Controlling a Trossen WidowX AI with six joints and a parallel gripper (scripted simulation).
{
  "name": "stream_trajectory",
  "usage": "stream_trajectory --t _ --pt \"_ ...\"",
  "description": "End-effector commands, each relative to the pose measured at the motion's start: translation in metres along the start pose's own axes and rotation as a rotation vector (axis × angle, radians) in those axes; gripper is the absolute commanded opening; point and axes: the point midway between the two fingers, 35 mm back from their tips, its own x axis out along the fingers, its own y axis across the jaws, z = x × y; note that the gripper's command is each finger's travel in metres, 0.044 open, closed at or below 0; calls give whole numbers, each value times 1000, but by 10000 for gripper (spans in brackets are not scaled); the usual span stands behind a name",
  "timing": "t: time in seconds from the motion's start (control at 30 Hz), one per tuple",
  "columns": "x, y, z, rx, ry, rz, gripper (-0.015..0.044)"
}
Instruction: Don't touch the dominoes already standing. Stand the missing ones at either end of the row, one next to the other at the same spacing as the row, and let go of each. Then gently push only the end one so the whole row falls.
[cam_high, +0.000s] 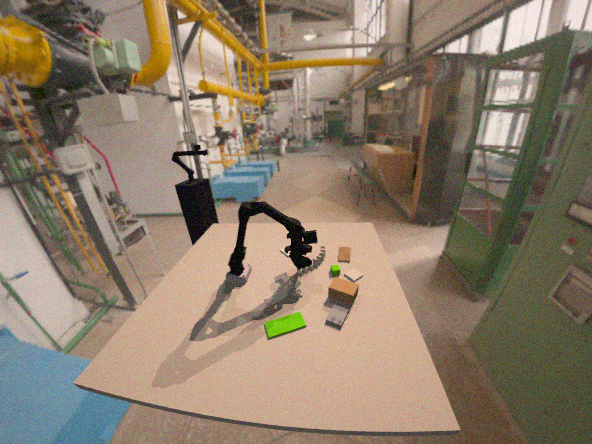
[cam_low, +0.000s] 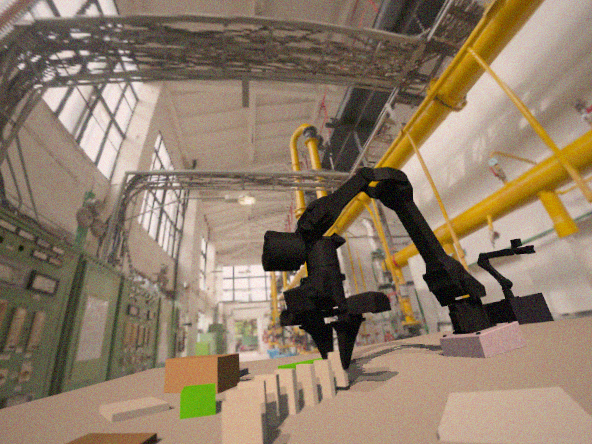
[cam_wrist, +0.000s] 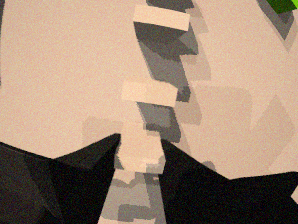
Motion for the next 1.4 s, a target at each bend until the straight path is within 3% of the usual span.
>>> stream_trajectory --t 0.0,0.1,0.53,0.67,0.97,1.2,1.37 --pt "2 0 -1 0 3 -1 107" --pt "2 0 -1 0 3 -1 107" --pt "2 0 -1 0 3 -1 440" --pt "-7 -1 1 0 2 -1 440" --pt "-128 0 0 0 2 1 440" --pt "-130 -1 -1 6 2 1 440" --pt "-111 -41 -13 197 13 -12 440"
